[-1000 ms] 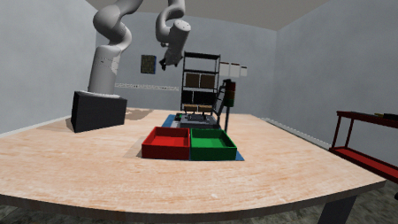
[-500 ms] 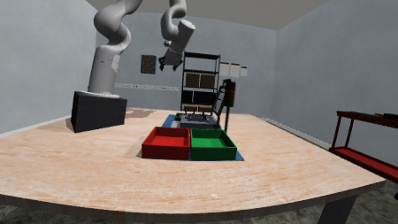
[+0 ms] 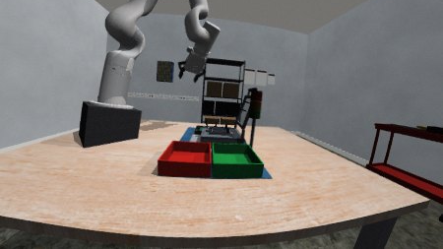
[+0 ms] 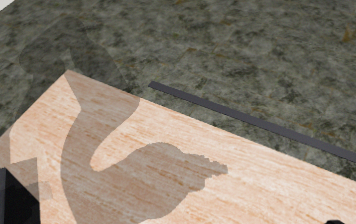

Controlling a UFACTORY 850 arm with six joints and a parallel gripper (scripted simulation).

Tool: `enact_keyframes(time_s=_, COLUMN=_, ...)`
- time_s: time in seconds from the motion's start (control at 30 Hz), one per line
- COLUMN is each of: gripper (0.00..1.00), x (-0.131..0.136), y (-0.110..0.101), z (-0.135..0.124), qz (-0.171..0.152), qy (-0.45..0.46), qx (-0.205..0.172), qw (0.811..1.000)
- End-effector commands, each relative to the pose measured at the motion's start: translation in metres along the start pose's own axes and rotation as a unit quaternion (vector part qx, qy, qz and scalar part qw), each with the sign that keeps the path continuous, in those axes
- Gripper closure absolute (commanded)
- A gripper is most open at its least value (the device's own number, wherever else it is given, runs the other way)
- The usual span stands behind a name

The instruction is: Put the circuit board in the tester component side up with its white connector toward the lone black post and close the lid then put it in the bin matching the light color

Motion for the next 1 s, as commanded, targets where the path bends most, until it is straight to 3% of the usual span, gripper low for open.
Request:
enact_keyframes(time_s=0.0, gripper=0.0, x=0.003, y=-0.003, z=-0.006, qz=0.019, qy=0.036, qx=-0.04, qw=0.998)
enact_keyframes(time_s=0.03, gripper=0.0, x=0.006, y=-0.005, z=-0.01, qz=0.022, qy=0.055, qx=-0.062, qw=0.996)
enact_keyframes(time_s=0.1, gripper=0.0, x=0.006, y=-0.005, z=-0.01, qz=0.022, qy=0.055, qx=-0.062, qw=0.996)
enact_keyframes(time_s=0.13, gripper=0.0, x=0.01, y=-0.008, z=-0.013, qz=0.022, qy=0.073, qx=-0.085, qw=0.993)
enact_keyframes(time_s=0.2, gripper=0.0, x=0.01, y=-0.008, z=-0.013, qz=0.022, qy=0.073, qx=-0.085, qw=0.993)
enact_keyframes(time_s=0.23, gripper=0.0, x=0.014, y=-0.011, z=-0.016, qz=0.02, qy=0.09, qx=-0.106, qw=0.99)
enact_keyframes(time_s=0.37, gripper=0.0, x=0.014, y=-0.011, z=-0.016, qz=0.02, qy=0.09, qx=-0.106, qw=0.99)
enact_keyframes(time_s=0.43, gripper=0.0, x=0.023, y=-0.018, z=-0.022, qz=0.01, qy=0.121, qx=-0.147, qw=0.982)
enact_keyframes(time_s=0.6, gripper=0.0, x=0.028, y=-0.022, z=-0.024, qz=0.002, qy=0.135, qx=-0.165, qw=0.977)
enact_keyframes(time_s=0.7, gripper=0.0, x=0.038, y=-0.029, z=-0.027, qz=-0.015, qy=0.16, qx=-0.197, qw=0.967)
enact_keyframes(time_s=0.97, gripper=0.0, x=0.054, y=-0.039, z=-0.03, qz=-0.046, qy=0.19, qx=-0.234, qw=0.952)
Point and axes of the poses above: the point where the finger pads meet when closed, its own y axis out along the fingers, its own x axis across the jaws, z = x × y, the point moved 3 cm from there along -y, back along the fingers, and after that the axes turned 3 degrees about -y, right-handed, at the moved point
